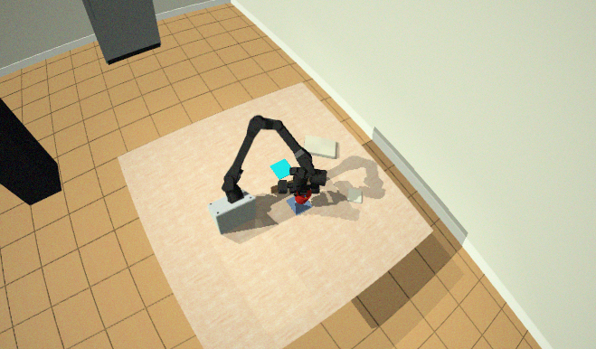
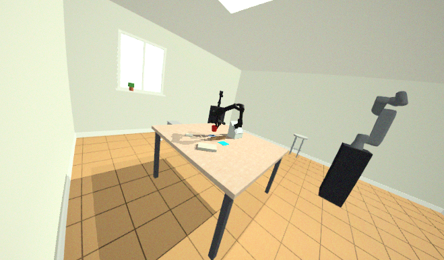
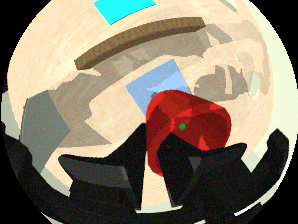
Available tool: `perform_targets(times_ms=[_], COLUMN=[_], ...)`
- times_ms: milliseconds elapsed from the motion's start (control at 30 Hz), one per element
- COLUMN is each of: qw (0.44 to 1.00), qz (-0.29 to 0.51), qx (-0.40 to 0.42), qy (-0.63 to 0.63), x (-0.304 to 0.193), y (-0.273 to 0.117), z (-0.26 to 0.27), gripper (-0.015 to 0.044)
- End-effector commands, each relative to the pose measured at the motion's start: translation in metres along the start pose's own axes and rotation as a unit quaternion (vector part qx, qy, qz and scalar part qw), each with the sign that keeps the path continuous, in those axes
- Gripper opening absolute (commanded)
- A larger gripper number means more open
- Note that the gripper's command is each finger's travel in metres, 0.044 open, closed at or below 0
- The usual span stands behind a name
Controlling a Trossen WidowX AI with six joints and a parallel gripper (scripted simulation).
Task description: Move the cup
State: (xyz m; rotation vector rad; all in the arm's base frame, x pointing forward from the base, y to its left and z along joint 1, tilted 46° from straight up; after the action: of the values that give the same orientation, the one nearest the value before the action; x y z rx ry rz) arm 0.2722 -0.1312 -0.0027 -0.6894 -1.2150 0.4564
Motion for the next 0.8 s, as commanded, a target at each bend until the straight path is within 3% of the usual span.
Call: perform_targets(times_ms=[0, 767], qw=[1.000, 1.000], qz=[0.000, 0.001], qx=[0.000, 0.000], qy=[0.001, -0.001], x=[0.000, 0.018], y=[0.000, 0.000], z=[0.000, 0.003], gripper=[0.0000, 0.0000])
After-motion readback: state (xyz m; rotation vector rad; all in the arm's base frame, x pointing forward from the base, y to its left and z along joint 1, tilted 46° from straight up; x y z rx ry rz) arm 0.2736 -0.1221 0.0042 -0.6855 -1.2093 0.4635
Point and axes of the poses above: the point midway between the two fingers, 35 mm back from their tips, its own y axis out along the fingers, its own z axis across the jaws, x = y × z, the point moved 10 cm from there along -y, back along the fingers, and after that the axes turned 11 degrees about -y, right-handed, at the moved point
